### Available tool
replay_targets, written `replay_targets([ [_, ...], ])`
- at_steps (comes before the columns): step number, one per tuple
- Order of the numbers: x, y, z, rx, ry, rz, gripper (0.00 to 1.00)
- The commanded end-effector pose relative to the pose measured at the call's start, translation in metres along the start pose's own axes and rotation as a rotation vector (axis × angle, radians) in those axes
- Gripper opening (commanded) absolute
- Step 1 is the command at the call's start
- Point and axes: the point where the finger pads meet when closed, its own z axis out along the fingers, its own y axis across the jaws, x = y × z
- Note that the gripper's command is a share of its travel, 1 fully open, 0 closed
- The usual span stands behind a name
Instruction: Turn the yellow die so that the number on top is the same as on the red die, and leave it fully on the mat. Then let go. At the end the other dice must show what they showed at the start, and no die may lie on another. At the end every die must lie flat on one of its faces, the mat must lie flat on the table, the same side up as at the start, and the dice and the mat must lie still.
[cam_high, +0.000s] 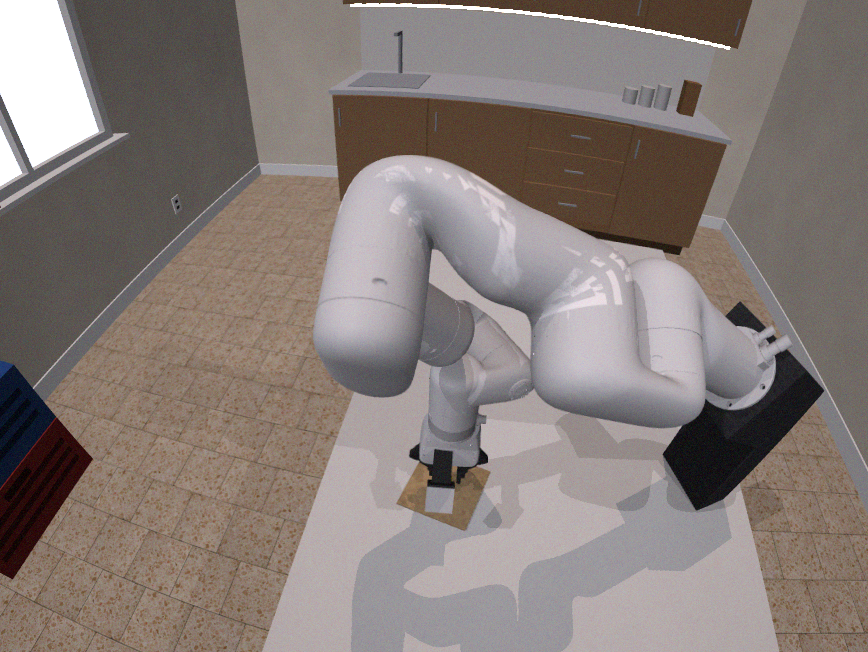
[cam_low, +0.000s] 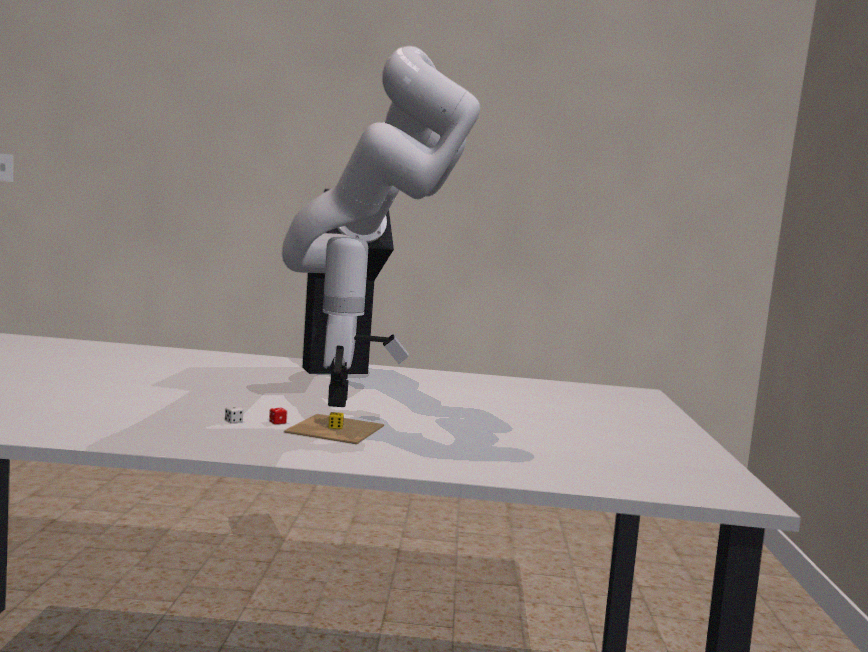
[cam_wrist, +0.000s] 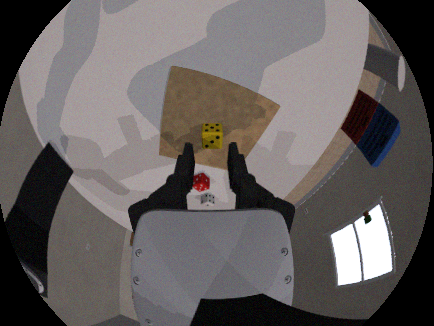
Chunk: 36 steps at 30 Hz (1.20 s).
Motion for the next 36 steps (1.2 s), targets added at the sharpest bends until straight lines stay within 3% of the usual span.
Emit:
replay_targets([
  [1, -0.0001, 0.0008, 0.0051, -0.002, 0.000, 0.000, 0.42],
  [36, -0.0002, 0.0011, 0.0128, -0.002, 0.000, 0.000, 0.42],
])
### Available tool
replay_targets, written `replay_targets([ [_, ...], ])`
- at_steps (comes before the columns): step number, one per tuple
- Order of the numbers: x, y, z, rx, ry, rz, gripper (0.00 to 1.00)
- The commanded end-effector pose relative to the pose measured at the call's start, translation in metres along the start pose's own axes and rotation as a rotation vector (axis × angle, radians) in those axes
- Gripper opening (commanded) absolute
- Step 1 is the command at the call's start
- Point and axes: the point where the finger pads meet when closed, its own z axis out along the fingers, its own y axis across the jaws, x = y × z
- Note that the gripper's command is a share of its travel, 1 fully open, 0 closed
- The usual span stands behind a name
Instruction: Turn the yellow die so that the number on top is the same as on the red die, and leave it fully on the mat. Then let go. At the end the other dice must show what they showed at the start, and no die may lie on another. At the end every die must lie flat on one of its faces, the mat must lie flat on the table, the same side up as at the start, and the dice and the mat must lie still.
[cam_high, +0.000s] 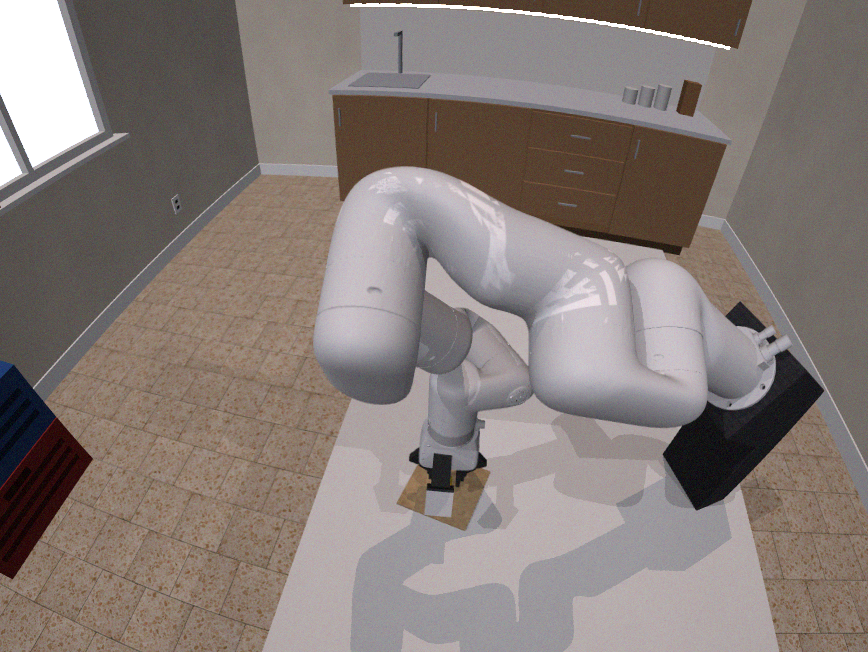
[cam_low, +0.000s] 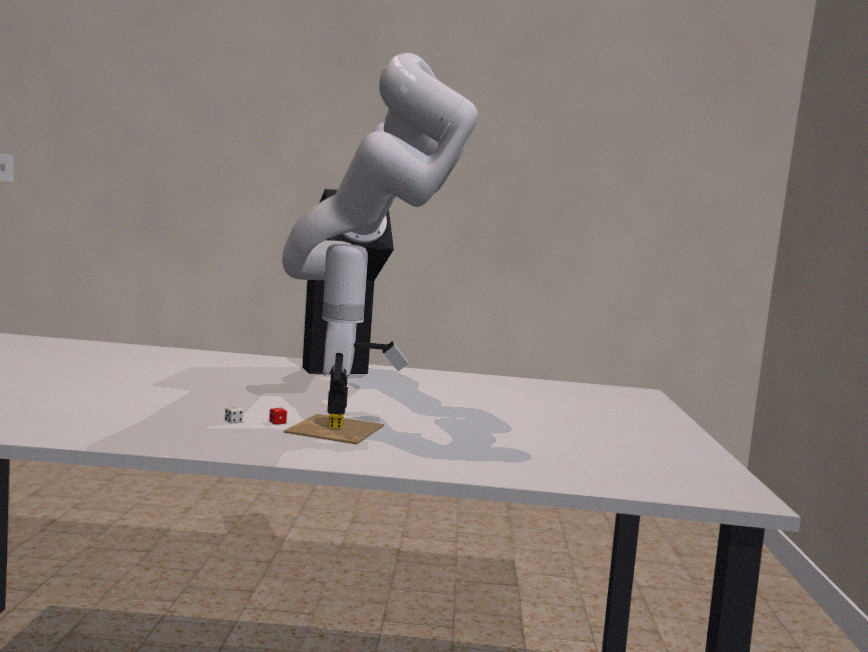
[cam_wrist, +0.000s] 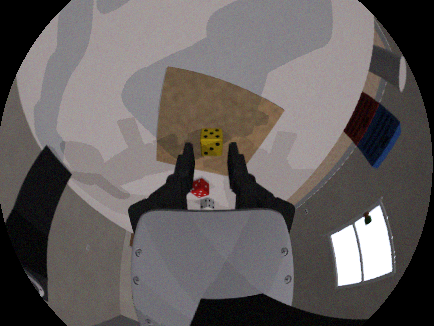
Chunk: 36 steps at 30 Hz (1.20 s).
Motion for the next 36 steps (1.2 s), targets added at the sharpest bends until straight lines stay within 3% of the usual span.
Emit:
replay_targets([
  [1, 0.000, 0.000, 0.000, -0.001, 0.000, 0.000, 0.42],
  [22, 0.000, 0.000, -0.002, -0.001, 0.000, 0.000, 0.42],
  [36, 0.000, 0.000, -0.044, -0.001, 0.000, 0.000, 0.42],
])
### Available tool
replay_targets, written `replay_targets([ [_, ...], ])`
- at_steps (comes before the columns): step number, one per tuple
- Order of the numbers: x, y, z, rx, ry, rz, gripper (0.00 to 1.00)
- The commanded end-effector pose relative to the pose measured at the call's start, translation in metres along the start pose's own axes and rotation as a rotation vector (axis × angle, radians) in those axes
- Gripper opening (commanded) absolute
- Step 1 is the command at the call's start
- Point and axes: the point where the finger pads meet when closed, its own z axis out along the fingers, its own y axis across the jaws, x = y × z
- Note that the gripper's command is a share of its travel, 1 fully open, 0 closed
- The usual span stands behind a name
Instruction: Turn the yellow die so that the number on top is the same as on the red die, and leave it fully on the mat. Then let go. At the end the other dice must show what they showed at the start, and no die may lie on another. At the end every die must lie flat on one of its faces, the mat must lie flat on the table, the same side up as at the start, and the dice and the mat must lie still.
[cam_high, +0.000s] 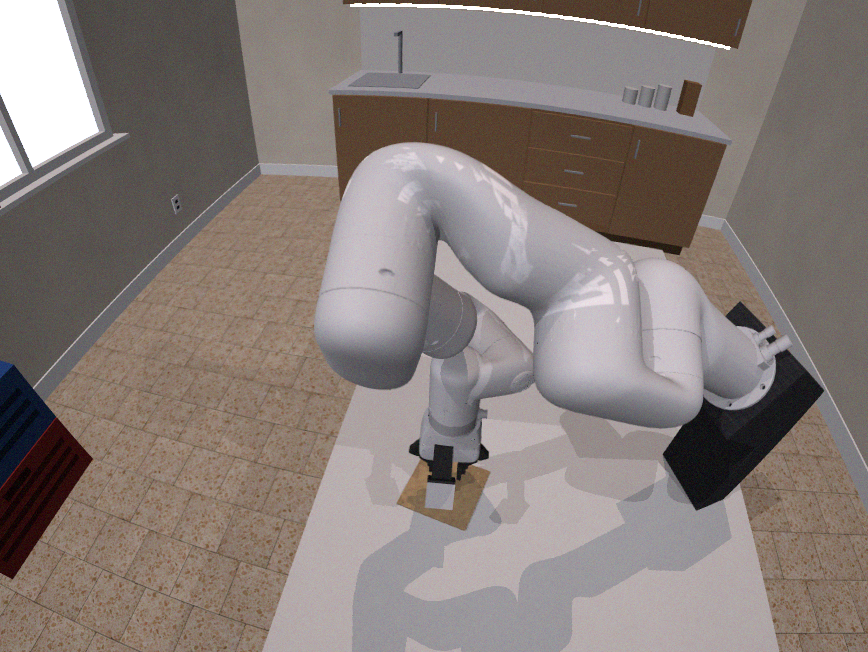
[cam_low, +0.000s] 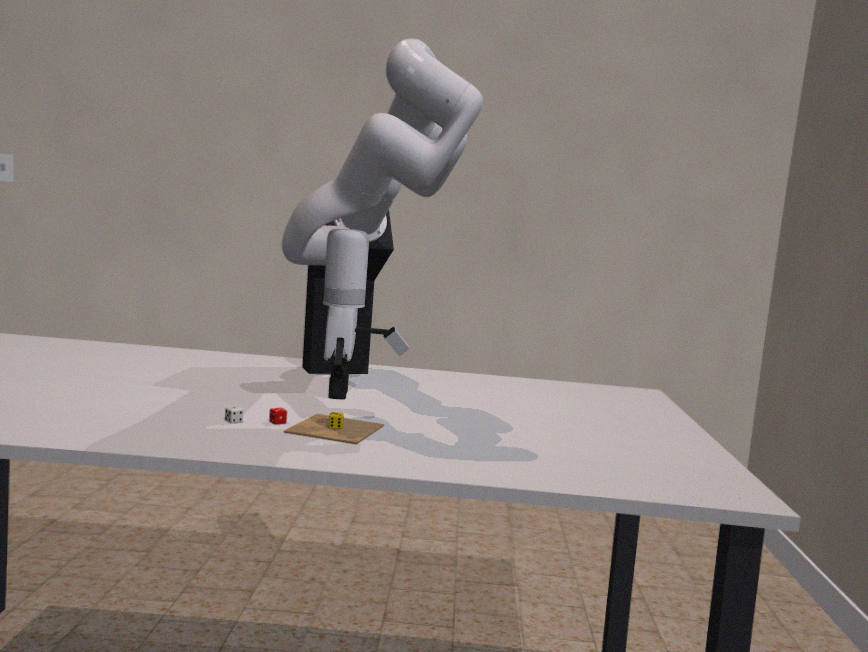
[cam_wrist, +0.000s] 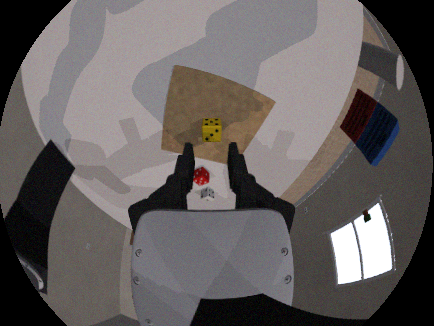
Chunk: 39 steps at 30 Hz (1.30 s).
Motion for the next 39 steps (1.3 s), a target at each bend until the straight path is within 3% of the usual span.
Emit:
replay_targets([
  [1, 0.000, 0.001, -0.019, 0.001, 0.001, 0.000, 0.42],
  [19, 0.000, 0.004, -0.024, -0.008, -0.015, -0.004, 0.42],
  [28, 0.001, 0.013, -0.020, -0.030, -0.068, -0.013, 0.42],
  [39, 0.002, 0.017, -0.020, -0.038, -0.187, -0.015, 0.42],
])
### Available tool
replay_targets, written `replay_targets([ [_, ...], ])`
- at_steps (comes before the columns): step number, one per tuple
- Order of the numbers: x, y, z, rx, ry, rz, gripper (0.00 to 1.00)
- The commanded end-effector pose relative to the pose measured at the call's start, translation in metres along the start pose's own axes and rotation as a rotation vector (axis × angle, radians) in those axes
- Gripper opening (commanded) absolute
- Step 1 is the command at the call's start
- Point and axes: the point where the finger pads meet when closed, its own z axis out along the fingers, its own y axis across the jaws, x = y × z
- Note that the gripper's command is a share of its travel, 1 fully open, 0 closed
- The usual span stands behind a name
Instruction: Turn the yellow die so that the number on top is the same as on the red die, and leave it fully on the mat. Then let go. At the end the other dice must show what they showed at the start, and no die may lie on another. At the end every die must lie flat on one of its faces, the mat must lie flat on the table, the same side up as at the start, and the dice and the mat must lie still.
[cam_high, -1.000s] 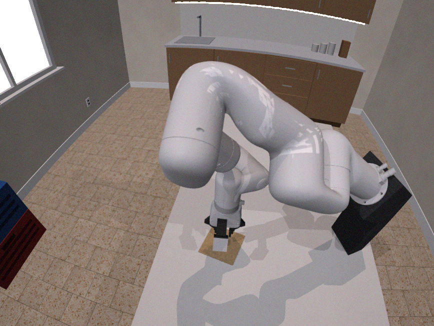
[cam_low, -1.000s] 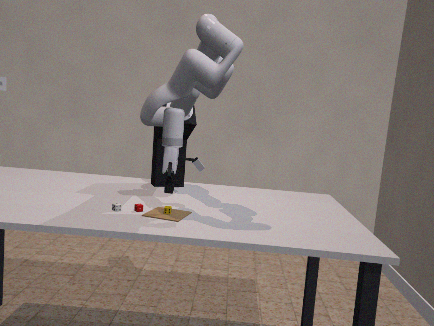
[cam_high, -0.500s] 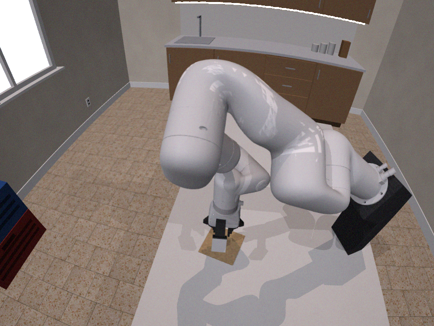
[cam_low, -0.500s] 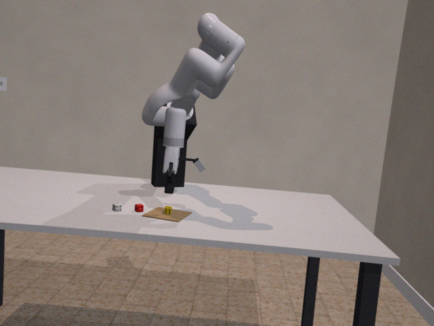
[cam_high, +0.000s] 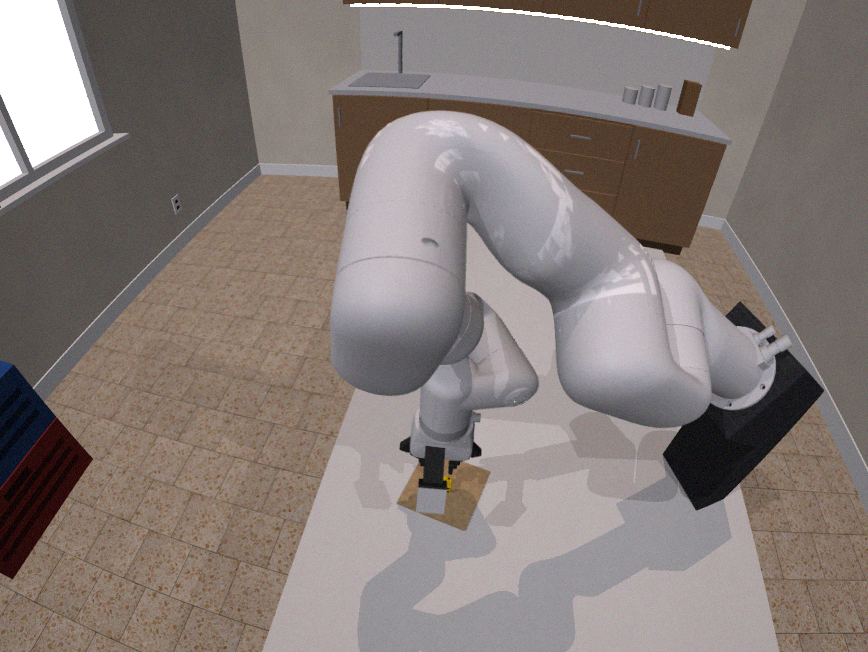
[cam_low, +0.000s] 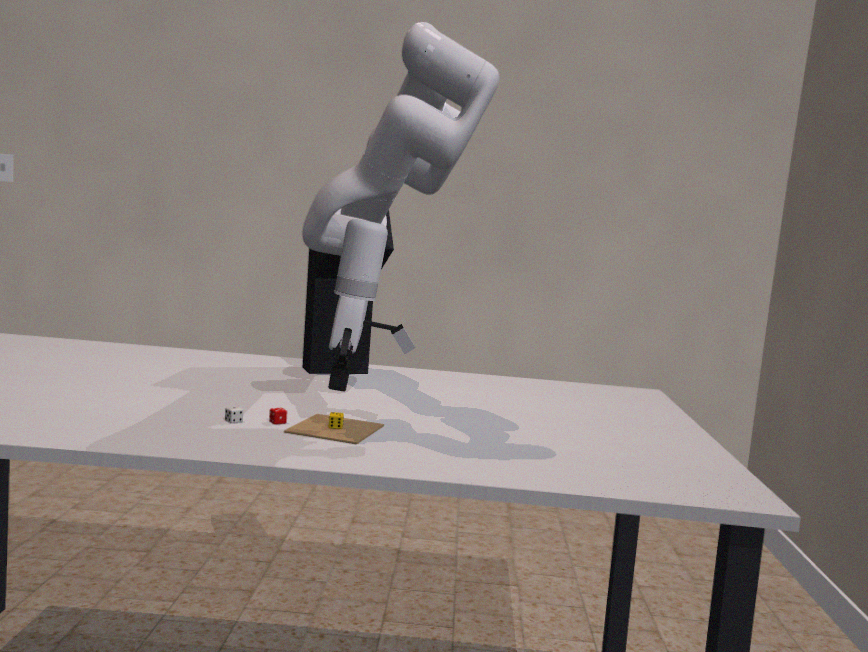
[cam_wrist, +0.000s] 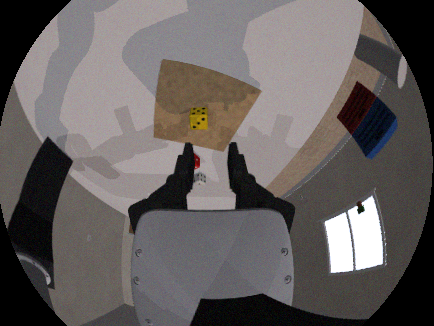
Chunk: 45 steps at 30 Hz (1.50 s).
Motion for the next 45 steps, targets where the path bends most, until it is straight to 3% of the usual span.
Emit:
replay_targets([
  [1, 0.000, 0.000, -0.001, -0.011, -0.079, -0.001, 0.42],
  [14, 0.001, -0.015, -0.007, 0.025, -0.141, 0.010, 0.42],
  [26, 0.004, -0.015, -0.007, 0.026, -0.143, 0.010, 0.42],
  [45, 0.000, 0.004, -0.001, -0.017, -0.214, 0.006, 0.42],
])
